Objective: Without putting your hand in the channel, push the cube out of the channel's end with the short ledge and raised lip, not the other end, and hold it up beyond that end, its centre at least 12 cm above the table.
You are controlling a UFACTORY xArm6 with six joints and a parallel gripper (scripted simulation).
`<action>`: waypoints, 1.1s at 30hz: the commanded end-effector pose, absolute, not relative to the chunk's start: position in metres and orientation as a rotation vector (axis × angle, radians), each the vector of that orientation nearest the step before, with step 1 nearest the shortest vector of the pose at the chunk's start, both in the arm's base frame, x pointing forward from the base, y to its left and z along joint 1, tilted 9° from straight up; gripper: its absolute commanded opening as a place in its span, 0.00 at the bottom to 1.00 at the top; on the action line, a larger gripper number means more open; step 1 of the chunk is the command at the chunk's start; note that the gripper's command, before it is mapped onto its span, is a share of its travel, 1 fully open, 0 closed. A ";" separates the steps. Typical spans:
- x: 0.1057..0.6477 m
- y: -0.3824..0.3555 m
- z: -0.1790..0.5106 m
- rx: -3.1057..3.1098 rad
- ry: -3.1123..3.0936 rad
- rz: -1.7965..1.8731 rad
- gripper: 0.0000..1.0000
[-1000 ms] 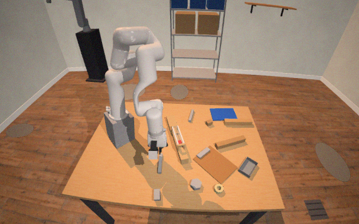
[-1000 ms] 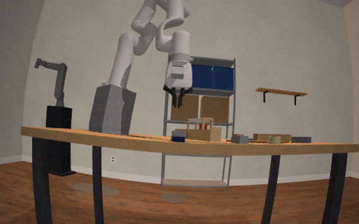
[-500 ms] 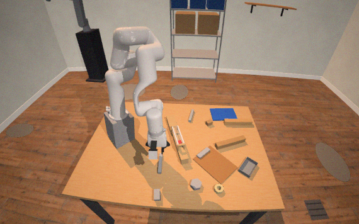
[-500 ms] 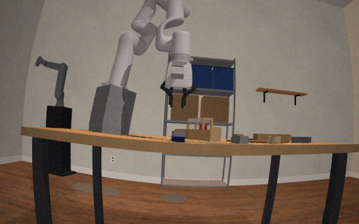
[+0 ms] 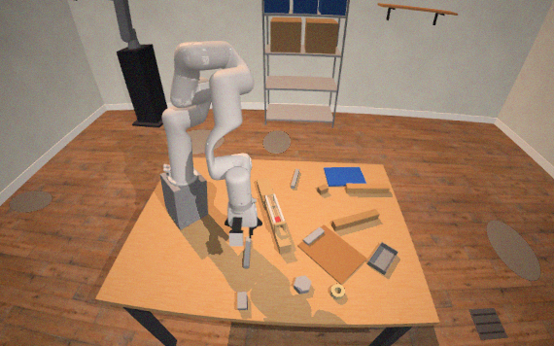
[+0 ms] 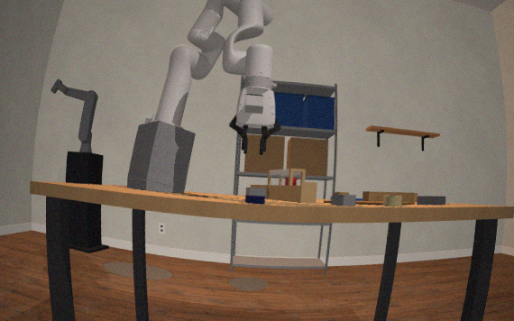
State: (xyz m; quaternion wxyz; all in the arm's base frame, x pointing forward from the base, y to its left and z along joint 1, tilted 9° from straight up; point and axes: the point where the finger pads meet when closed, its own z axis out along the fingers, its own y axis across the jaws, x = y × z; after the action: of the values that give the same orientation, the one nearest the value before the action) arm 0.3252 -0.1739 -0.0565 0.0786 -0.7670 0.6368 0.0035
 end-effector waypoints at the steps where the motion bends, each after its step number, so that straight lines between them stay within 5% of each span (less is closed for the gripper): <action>1: 0.326 -0.175 -0.056 -2.296 1.906 0.006 0.38; 33: 0.336 -0.164 -0.147 -2.295 1.905 0.005 0.38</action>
State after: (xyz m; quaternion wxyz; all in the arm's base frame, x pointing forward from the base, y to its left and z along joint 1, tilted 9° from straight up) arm 0.3330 -0.1626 -0.1444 0.0741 -0.7671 0.6371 0.0111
